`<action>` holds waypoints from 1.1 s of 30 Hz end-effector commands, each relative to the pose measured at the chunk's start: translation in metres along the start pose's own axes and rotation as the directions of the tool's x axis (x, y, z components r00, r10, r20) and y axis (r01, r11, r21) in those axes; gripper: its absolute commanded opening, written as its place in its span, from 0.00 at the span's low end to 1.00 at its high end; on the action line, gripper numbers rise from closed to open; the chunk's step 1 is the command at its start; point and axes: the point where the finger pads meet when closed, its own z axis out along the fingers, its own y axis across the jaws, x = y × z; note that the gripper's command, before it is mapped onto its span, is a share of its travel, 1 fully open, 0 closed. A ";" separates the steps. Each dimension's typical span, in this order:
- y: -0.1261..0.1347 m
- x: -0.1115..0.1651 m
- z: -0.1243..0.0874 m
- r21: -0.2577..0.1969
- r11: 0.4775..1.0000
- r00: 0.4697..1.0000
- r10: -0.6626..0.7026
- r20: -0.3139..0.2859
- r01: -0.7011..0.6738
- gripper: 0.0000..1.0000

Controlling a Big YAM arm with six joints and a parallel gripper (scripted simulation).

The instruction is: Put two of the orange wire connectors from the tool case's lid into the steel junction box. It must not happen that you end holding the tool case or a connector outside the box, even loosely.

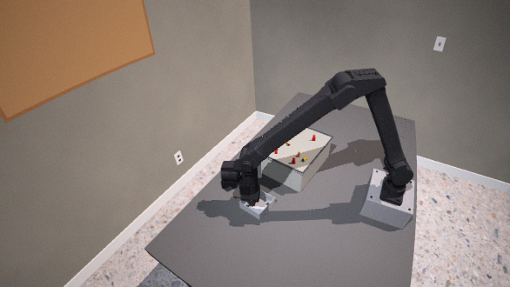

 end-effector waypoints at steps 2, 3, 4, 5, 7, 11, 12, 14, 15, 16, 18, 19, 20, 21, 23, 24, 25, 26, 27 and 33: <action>-0.003 -0.007 0.007 0.001 1.000 1.000 0.010 0.002 -0.010 0.06; -0.003 -0.007 0.007 0.001 1.000 1.000 0.010 0.002 -0.010 0.06; -0.003 -0.007 0.007 0.001 1.000 1.000 0.010 0.002 -0.010 0.06; -0.003 -0.007 0.007 0.001 1.000 1.000 0.010 0.002 -0.010 0.06; -0.003 -0.007 0.007 0.001 1.000 1.000 0.010 0.002 -0.010 0.06; -0.003 -0.007 0.006 0.001 1.000 1.000 0.010 0.002 -0.010 0.25; -0.003 -0.007 0.006 0.001 1.000 1.000 0.010 0.003 -0.010 0.25; -0.003 -0.007 0.006 0.001 1.000 1.000 0.010 0.003 -0.010 0.25; -0.003 -0.007 0.006 0.001 1.000 1.000 0.010 0.003 -0.010 0.25; -0.003 -0.007 0.006 0.001 1.000 1.000 0.010 0.003 -0.010 0.25; -0.003 -0.007 0.005 0.001 1.000 1.000 0.010 0.004 -0.010 0.25; -0.003 -0.008 0.005 0.001 1.000 1.000 0.010 0.005 -0.010 0.25; -0.003 -0.008 0.005 0.001 1.000 1.000 0.010 0.005 -0.010 0.25; -0.003 -0.008 0.005 0.001 1.000 1.000 0.010 0.006 -0.010 0.25; -0.003 -0.008 0.005 0.001 1.000 1.000 0.010 0.006 -0.010 0.25; -0.003 -0.008 0.004 0.001 1.000 1.000 0.010 0.006 -0.010 0.25; -0.003 -0.008 0.004 0.001 1.000 1.000 0.010 0.006 -0.010 0.25; -0.003 -0.008 0.004 0.001 1.000 1.000 0.010 0.006 -0.010 0.25; -0.003 -0.008 0.004 0.001 1.000 1.000 0.010 0.007 -0.010 0.25; -0.003 -0.008 0.004 0.001 1.000 1.000 0.010 0.007 -0.010 0.25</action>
